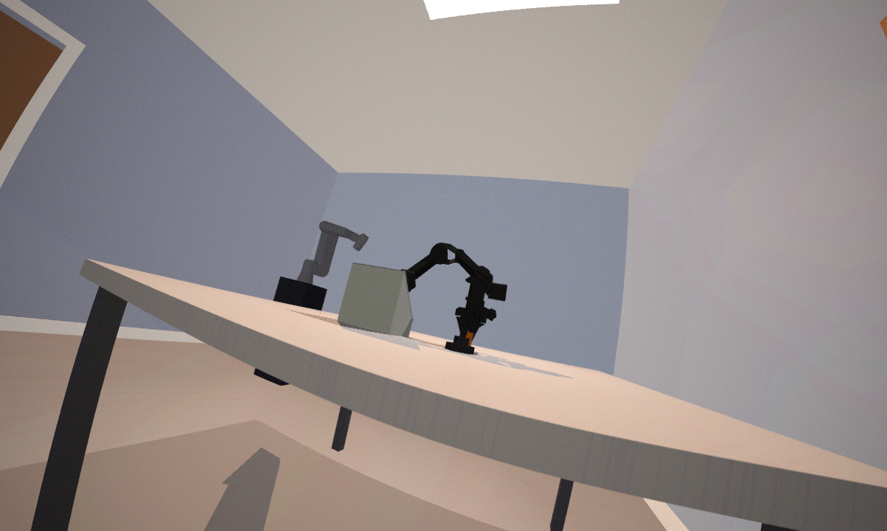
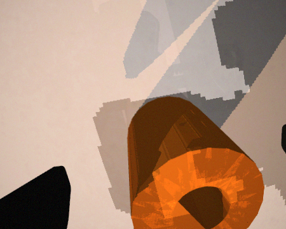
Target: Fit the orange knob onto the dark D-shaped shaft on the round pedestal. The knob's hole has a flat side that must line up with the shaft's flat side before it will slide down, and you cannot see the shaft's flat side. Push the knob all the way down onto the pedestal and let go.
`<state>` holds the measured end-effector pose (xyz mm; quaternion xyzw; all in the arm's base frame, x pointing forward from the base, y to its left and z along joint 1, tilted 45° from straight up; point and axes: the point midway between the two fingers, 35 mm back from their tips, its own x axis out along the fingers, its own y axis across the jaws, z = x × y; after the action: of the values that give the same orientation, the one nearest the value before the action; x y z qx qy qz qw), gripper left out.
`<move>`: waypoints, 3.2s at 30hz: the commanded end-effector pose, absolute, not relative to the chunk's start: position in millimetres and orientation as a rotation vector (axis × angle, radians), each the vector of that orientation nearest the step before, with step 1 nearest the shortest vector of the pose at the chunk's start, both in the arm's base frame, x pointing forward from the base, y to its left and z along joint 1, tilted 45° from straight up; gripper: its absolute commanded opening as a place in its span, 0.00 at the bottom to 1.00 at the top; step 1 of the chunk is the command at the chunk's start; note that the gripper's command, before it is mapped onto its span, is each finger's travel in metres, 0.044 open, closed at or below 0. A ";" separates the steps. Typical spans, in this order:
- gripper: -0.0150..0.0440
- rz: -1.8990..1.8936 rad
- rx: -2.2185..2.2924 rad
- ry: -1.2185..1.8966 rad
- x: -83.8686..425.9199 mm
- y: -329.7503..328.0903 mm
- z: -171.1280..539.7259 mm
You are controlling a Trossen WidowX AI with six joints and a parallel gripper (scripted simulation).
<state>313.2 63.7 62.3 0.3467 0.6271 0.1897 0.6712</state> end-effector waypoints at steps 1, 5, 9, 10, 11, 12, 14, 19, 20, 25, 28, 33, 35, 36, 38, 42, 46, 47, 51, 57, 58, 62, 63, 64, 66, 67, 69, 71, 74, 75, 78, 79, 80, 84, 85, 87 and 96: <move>1.00 0.426 0.791 1.416 312.6 68.4 57.4; 1.00 0.427 0.792 1.416 313.0 73.0 53.1; 1.00 0.428 0.793 1.415 313.2 77.7 48.9; 1.00 0.429 0.793 1.415 313.2 78.9 47.8; 1.00 0.429 0.793 1.415 313.2 79.9 47.0; 1.00 0.429 0.793 1.415 313.3 80.4 46.5; 0.96 0.429 0.793 1.415 313.3 80.6 46.3; 0.73 0.429 0.793 1.415 313.3 80.6 46.3; 0.69 0.429 0.793 1.415 313.3 80.6 46.3; 0.53 0.429 0.793 1.415 313.3 80.6 46.3; 0.50 0.429 0.793 1.415 313.3 80.6 46.3; 0.31 0.426 0.790 1.415 314.2 73.5 51.7; 0.25 0.422 0.787 1.416 315.0 63.8 59.5; 0.25 0.420 0.786 1.416 315.1 59.0 63.4; 0.25 0.418 0.784 1.417 315.0 49.4 71.6; 0.25 0.415 0.781 1.419 312.7 30.7 88.9; 0.25 0.415 0.782 1.420 308.1 12.8 107.3; 0.25 0.416 0.782 1.420 306.6 8.5 112.1; 0.25 0.420 0.786 1.419 299.2 -7.8 131.8; 0.25 0.424 0.790 1.418 293.6 -17.1 144.3; 0.25 0.424 0.790 1.418 293.8 -17.4 143.9; 0.25 0.423 0.789 1.418 297.3 -23.2 135.4; 0.25 0.422 0.788 1.418 298.2 -24.9 132.8; 0.25 0.422 0.788 1.418 299.2 -26.6 130.2; 0.25 0.421 0.788 1.418 301.0 -30.1 125.0; 0.25 0.421 0.787 1.418 301.8 -31.8 122.4; 0.25 0.420 0.787 1.418 303.5 -35.2 117.1; 0.25 0.420 0.786 1.418 305.0 -38.6 111.8; 0.25 0.419 0.786 1.418 307.0 -43.7 103.7; 0.25 0.419 0.786 1.418 307.6 -45.4 101.0; 0.25 0.416 0.787 1.418 309.1 -50.5 92.7; 0.25 0.414 0.789 1.419 309.5 -52.3 90.0; 0.25 0.412 0.791 1.420 309.7 -54.0 87.2; 0.25 0.405 0.799 1.422 310.6 -60.9 76.2; 0.25 0.403 0.801 1.423 310.7 -62.6 73.4; 0.25 0.400 0.804 1.423 311.0 -65.8 67.9; 0.25 0.395 0.808 1.424 311.6 -79.7 42.5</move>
<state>312.3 -72.7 50.5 0.3603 0.6318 0.1773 0.6630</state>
